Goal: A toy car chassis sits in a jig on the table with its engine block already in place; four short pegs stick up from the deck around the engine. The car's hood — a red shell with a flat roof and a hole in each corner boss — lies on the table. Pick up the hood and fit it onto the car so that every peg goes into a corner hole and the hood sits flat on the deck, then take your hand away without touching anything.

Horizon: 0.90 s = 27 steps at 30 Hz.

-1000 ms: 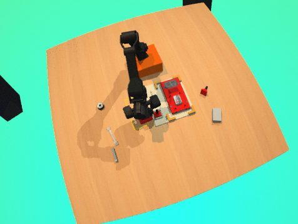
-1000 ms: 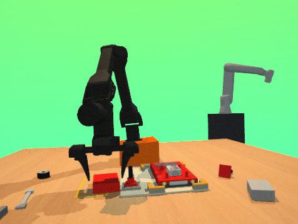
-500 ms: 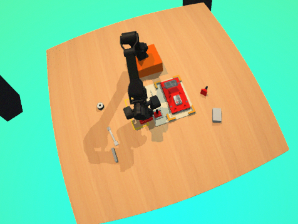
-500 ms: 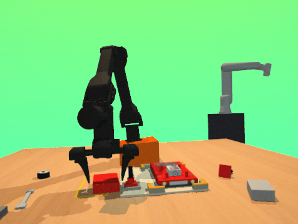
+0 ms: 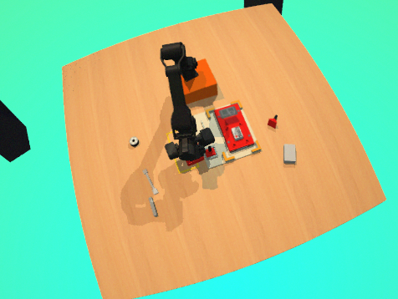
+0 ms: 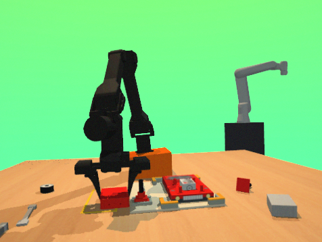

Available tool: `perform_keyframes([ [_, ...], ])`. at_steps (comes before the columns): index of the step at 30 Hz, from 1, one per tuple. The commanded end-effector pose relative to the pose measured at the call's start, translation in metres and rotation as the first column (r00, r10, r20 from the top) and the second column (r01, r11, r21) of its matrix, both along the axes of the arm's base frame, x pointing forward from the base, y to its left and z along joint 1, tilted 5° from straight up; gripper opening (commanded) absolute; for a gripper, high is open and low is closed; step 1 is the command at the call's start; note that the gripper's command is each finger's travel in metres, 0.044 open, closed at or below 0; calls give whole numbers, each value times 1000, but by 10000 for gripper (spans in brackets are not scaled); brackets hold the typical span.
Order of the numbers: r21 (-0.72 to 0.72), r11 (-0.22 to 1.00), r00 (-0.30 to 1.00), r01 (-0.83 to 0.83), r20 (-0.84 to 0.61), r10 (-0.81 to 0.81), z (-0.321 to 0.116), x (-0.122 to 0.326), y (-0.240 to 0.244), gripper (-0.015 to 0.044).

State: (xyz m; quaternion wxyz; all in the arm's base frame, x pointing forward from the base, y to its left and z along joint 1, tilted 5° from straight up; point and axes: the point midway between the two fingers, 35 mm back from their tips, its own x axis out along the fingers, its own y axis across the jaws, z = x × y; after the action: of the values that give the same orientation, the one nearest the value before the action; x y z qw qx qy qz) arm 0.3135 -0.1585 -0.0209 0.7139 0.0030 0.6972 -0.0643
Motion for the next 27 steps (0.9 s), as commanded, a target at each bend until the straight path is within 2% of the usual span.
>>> perform_keyframes([
  [1, -2, 1000, 1000, 0, 1, 0, 0, 0, 0, 302],
  [5, -2, 1000, 1000, 0, 1, 0, 0, 0, 0, 275],
  [15, 0, 1000, 1000, 0, 0, 0, 11, 0, 1, 12],
  [16, 0, 1000, 1000, 0, 0, 0, 13, 0, 1, 0],
  [27, 0, 1000, 1000, 0, 0, 0, 47, 0, 4, 0],
])
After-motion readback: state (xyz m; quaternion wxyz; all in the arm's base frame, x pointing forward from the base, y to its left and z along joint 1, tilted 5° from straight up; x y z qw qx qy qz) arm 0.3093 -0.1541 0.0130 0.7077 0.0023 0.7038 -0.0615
